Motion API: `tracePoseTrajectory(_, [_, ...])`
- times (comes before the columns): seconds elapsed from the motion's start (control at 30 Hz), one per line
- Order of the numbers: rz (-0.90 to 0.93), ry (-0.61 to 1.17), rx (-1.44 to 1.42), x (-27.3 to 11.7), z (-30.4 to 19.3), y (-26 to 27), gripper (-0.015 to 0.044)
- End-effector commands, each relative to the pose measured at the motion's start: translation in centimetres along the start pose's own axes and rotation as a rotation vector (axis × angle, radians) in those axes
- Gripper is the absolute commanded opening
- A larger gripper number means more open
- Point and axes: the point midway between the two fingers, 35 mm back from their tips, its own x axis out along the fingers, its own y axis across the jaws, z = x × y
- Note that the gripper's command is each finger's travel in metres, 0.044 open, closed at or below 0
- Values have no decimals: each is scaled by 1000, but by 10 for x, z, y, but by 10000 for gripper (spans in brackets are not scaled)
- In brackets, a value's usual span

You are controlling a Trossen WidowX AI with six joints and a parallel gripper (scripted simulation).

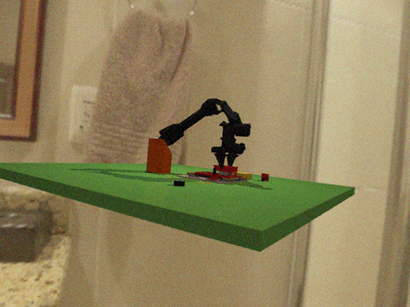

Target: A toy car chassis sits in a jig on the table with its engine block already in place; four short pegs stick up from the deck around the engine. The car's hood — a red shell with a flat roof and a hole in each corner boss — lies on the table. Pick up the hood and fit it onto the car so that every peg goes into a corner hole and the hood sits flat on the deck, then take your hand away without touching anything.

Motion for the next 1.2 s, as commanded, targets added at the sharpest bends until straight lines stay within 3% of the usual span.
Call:
tracePoseTrajectory(0.0, [1,0,1,2,0,1,0])
tracePoseTrajectory(1.17, [1,0,1,15,0,1,0])
